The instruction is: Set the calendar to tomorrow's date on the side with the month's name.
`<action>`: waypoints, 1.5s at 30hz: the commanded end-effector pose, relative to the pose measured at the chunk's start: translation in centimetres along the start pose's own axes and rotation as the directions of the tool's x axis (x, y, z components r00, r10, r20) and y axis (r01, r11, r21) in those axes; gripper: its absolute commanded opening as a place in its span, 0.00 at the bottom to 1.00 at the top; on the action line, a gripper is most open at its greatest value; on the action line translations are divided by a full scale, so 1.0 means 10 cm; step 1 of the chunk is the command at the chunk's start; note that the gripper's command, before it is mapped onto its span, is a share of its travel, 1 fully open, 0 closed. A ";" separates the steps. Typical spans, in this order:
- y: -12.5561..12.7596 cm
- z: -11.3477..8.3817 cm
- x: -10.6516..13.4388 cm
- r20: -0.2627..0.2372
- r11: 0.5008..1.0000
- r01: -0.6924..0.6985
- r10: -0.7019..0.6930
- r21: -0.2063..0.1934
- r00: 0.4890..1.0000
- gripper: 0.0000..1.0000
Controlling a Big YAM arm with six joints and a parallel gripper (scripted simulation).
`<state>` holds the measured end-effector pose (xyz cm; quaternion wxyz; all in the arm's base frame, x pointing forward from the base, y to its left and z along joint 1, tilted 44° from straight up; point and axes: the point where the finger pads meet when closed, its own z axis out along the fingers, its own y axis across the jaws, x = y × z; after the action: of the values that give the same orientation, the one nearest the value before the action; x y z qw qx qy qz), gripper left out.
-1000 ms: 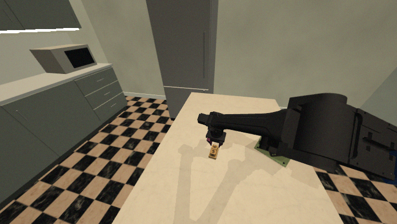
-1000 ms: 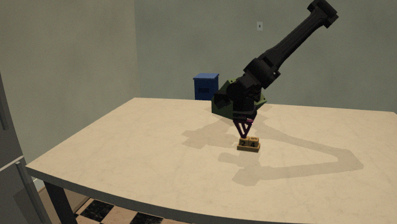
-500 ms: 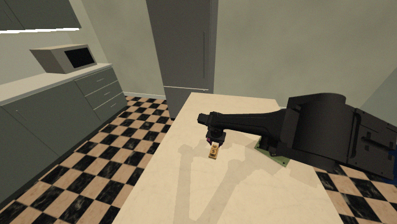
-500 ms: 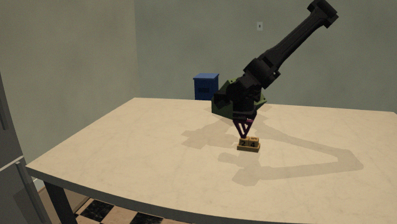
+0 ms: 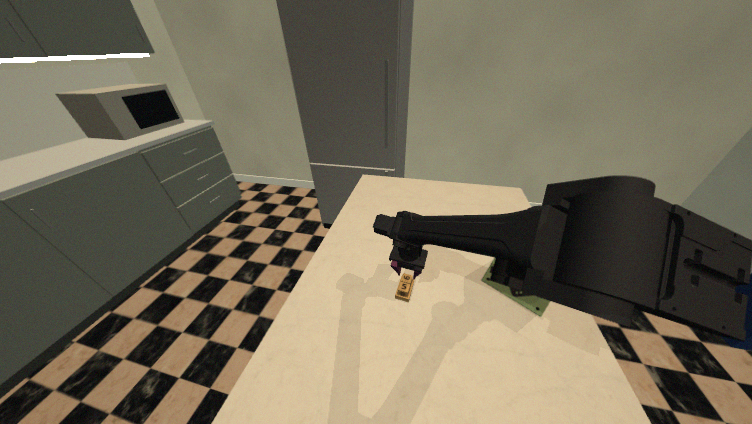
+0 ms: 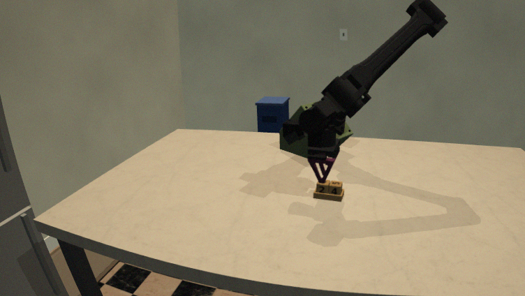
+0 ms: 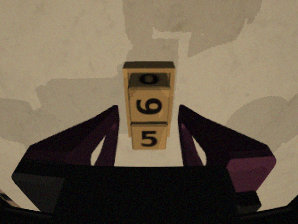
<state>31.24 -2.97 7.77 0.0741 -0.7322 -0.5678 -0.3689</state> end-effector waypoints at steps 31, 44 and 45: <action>0.06 0.05 0.00 0.005 1.000 0.003 -0.003 -0.005 1.000 0.47; 0.01 0.25 -0.01 0.005 1.000 -0.003 0.003 0.002 1.000 0.47; 0.01 0.27 -0.01 0.005 1.000 -0.003 0.003 0.002 1.000 0.47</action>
<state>32.27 -1.86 6.31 0.0717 -0.7273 -0.5745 -0.3685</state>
